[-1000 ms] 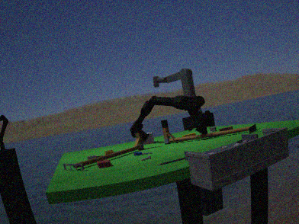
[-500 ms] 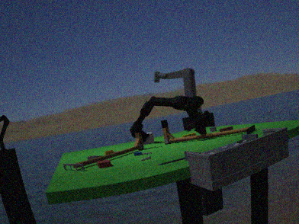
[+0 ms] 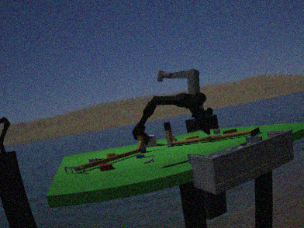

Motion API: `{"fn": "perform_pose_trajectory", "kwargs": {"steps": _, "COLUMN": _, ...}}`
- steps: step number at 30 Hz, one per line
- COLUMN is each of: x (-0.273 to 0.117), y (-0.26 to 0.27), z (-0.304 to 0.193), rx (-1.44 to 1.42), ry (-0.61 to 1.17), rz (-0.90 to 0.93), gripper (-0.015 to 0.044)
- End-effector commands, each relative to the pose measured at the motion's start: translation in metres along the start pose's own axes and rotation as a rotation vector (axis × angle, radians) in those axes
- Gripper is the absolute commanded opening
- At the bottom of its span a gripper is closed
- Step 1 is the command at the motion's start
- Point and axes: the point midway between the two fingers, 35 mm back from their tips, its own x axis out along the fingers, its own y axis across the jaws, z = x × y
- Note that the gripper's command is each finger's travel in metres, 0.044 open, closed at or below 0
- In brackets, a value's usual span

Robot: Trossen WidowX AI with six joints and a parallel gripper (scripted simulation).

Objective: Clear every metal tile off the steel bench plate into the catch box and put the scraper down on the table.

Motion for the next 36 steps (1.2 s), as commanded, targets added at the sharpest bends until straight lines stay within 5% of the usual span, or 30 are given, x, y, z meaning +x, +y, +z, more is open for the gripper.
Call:
{"fn": "perform_pose_trajectory", "kwargs": {"steps": 1, "x": -0.003, "y": 0.002, "z": 0.001, "rx": 0.011, "ry": -0.003, "rz": -0.005, "gripper": 0.0}}
{"fn": "perform_pose_trajectory", "kwargs": {"steps": 36, "x": 0.022, "y": 0.028, "z": -0.019, "rx": 0.013, "ry": -0.002, "rz": -0.007, "gripper": 0.0}}
